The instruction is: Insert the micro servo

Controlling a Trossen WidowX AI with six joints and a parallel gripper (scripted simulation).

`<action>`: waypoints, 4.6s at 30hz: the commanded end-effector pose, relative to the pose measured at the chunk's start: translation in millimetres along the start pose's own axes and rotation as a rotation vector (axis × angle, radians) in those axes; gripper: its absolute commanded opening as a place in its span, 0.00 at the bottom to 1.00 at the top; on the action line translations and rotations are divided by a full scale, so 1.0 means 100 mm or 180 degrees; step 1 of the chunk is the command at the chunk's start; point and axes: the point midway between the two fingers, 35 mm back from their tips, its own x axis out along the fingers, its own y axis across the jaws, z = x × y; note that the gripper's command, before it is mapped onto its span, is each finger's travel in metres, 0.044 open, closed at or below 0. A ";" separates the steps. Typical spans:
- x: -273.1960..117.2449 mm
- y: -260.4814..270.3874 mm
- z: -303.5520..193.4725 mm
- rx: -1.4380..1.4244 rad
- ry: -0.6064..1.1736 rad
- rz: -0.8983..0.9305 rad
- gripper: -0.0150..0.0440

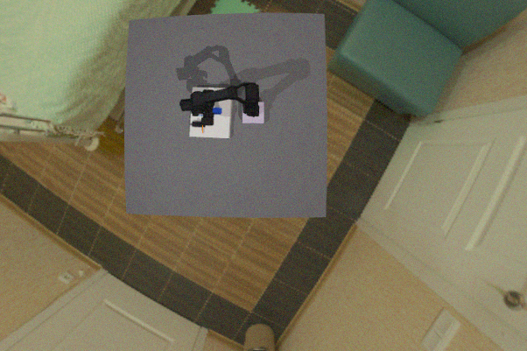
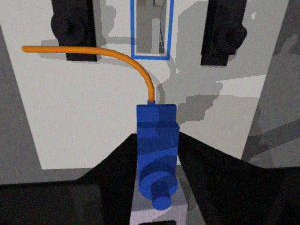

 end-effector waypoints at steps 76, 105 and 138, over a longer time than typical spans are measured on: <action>0.32 -0.03 1.09 0.0075 -0.0032 -0.0007 0.25; 0.55 -0.03 1.09 0.0075 -0.0032 -0.0007 0.25; 0.31 -0.04 1.05 0.0075 -0.0031 -0.0007 0.57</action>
